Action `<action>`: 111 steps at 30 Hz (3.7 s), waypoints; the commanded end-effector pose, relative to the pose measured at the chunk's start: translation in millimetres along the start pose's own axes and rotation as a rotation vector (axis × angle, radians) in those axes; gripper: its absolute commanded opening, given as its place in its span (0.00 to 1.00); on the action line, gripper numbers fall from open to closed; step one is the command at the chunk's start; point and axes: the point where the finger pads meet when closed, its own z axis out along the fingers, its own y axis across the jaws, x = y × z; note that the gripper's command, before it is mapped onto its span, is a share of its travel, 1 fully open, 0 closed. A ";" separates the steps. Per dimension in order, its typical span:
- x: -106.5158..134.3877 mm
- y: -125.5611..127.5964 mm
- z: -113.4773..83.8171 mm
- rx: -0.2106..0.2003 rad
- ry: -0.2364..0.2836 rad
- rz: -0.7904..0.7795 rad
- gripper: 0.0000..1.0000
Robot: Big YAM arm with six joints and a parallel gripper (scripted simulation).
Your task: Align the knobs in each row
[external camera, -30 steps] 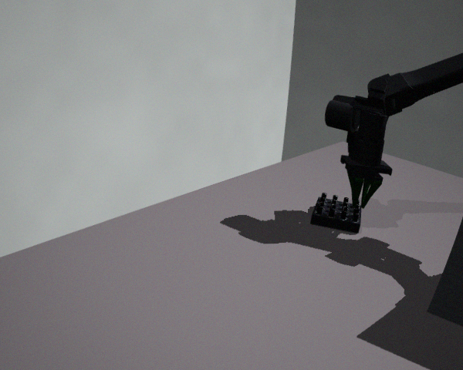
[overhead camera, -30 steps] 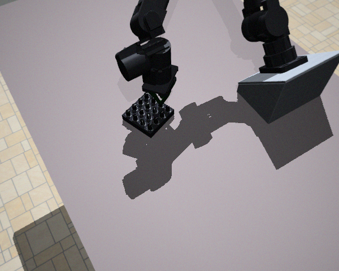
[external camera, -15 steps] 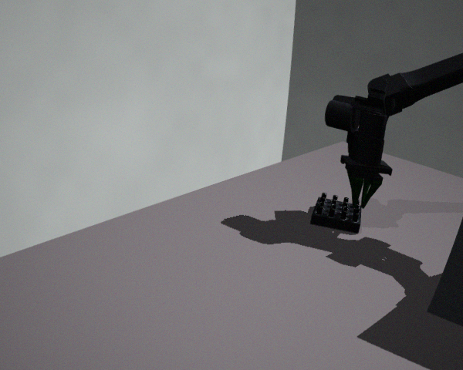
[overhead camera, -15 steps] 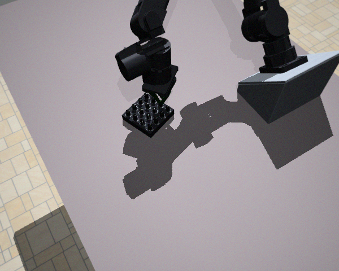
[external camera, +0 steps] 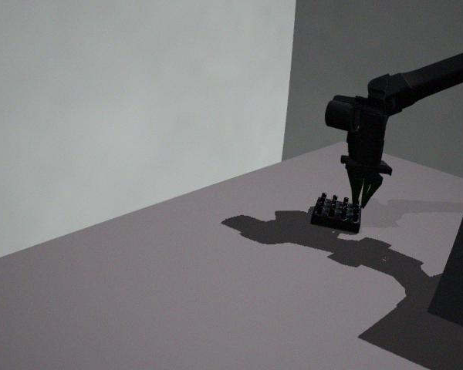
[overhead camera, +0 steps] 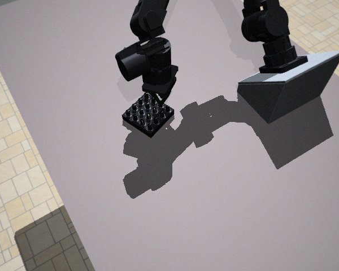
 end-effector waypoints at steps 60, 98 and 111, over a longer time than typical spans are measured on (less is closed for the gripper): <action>-5.5 5.3 5.1 -0.002 -0.007 0.005 0.18; -5.4 8.8 13.1 -0.010 -0.013 0.002 0.18; -5.4 8.8 13.1 -0.010 -0.013 0.002 0.18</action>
